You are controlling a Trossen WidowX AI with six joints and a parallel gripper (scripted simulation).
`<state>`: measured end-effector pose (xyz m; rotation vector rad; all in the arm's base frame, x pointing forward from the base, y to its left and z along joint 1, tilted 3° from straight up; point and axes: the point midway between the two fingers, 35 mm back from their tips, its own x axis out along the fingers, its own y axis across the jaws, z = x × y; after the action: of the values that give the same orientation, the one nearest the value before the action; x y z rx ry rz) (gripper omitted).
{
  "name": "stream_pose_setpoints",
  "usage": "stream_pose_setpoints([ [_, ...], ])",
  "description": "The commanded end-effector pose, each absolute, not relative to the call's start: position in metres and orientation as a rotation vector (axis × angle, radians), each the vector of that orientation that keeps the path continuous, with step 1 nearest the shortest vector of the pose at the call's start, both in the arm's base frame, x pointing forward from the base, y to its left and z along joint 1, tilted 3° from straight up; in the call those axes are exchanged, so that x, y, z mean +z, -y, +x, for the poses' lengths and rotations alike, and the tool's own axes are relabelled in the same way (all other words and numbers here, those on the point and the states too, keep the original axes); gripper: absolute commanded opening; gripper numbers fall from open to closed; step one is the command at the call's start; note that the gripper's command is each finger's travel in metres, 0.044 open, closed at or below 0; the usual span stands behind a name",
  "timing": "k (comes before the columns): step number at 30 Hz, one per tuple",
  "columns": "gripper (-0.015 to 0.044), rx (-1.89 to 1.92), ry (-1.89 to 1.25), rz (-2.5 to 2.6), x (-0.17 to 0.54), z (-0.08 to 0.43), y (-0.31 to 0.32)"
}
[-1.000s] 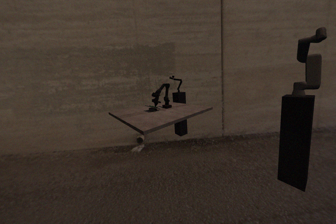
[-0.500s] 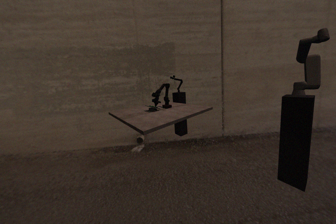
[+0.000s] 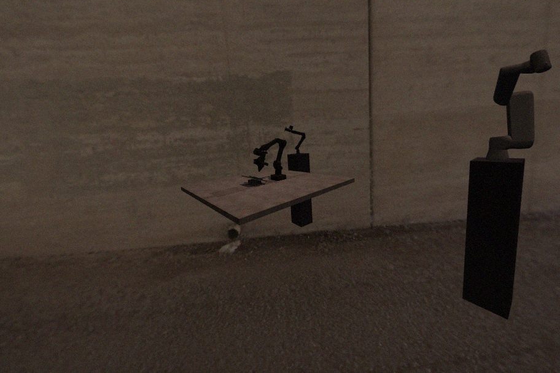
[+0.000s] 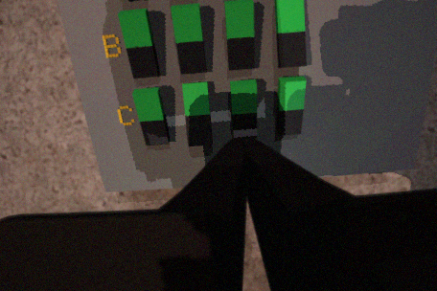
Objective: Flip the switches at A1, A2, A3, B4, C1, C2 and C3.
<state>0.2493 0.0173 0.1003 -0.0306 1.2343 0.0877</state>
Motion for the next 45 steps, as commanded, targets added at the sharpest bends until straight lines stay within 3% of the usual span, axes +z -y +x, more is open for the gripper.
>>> stream_pose_setpoints([
  [1,0.0000,0.096,-1.236,-0.032,0.099,0.250,-0.011],
  [6,0.0000,0.096,-1.260,-0.033,0.068,0.261,-0.013],
  [45,0.0000,0.096,-1.259,-0.033,0.045,0.269,-0.015],
])
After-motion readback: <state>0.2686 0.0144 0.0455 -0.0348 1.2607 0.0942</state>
